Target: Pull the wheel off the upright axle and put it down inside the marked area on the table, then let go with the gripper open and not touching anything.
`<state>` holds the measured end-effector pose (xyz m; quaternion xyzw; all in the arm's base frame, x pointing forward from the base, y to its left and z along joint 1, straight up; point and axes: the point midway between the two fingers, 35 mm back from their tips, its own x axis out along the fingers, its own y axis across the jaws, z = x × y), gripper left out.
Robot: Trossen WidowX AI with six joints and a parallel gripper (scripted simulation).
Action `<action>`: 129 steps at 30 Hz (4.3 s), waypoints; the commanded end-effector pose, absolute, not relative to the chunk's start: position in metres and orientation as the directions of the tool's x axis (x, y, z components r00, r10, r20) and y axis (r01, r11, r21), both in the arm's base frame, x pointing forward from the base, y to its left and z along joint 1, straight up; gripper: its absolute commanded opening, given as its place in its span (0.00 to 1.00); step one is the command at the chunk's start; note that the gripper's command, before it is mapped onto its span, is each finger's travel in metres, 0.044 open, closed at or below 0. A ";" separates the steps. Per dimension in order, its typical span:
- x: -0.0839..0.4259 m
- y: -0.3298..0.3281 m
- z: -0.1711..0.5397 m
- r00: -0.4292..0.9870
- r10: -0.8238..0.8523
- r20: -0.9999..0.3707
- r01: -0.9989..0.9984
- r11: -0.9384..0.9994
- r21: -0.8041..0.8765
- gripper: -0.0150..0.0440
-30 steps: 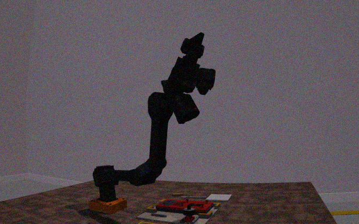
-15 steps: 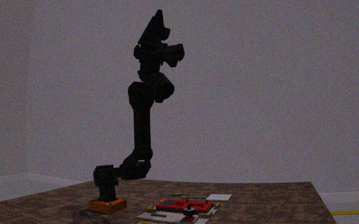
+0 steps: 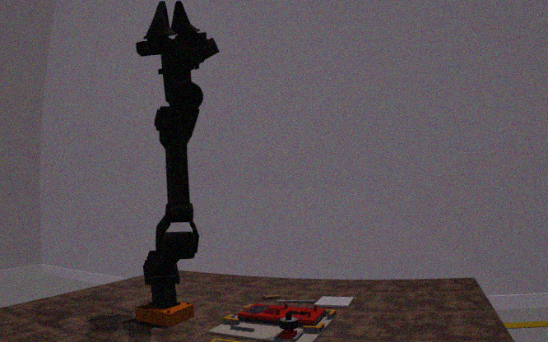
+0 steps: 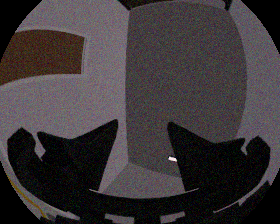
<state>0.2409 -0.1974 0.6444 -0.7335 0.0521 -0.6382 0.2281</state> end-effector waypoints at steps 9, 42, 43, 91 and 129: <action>0.119 -0.153 0.687 -0.038 -0.176 0.984 -0.017 -0.984 -0.177 0.76; -0.030 0.131 0.671 -0.172 0.657 0.734 -0.779 -0.547 0.307 0.76; -0.027 0.141 0.667 -0.157 0.678 0.718 -0.782 -0.530 0.329 0.76; 0.296 0.273 0.343 0.632 0.617 -0.468 -0.607 0.770 0.195 0.76; 0.359 0.035 0.118 0.028 -0.002 -1.000 -0.200 0.980 -0.008 0.76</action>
